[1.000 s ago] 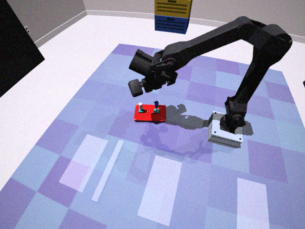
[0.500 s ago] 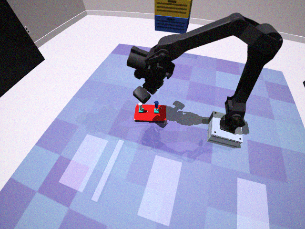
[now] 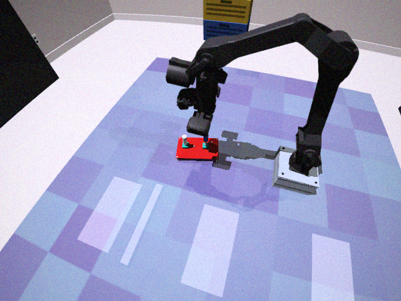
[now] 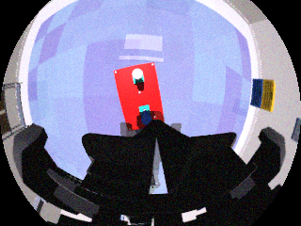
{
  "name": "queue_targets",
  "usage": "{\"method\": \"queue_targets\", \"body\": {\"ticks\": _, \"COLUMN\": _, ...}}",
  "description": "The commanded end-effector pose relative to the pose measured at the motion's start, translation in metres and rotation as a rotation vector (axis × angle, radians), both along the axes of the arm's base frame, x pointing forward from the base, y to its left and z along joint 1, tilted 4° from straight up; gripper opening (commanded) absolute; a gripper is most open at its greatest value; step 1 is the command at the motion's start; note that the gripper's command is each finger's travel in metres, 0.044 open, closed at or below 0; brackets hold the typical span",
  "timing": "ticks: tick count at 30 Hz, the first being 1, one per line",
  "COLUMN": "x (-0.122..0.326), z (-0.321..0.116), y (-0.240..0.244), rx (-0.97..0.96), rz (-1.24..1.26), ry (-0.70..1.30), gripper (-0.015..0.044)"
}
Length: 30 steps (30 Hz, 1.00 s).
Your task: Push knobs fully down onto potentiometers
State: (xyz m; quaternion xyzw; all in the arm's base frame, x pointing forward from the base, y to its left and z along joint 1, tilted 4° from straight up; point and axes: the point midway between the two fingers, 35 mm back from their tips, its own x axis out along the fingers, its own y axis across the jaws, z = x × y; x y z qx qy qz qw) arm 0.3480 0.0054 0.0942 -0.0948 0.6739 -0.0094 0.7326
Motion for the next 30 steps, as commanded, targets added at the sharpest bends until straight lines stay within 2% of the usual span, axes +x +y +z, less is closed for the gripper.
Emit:
{"method": "queue_targets", "body": {"ticks": 1, "x": -0.003, "z": 0.002, "y": 0.002, "rx": 0.036, "rz": 0.087, "ry": 0.052, "gripper": 0.0}}
{"method": "queue_targets", "body": {"ticks": 7, "x": -0.009, "z": 0.005, "y": 0.003, "rx": 0.085, "rz": 0.197, "ry": 0.116, "gripper": 0.0}}
{"method": "queue_targets", "body": {"ticks": 13, "x": -0.009, "z": -0.016, "y": 0.002, "rx": 0.085, "rz": 0.197, "ry": 0.116, "gripper": 0.0}}
{"method": "queue_targets", "body": {"ticks": 30, "x": -0.009, "z": -0.032, "y": 0.002, "rx": 0.085, "rz": 0.197, "ry": 0.116, "gripper": 0.0}}
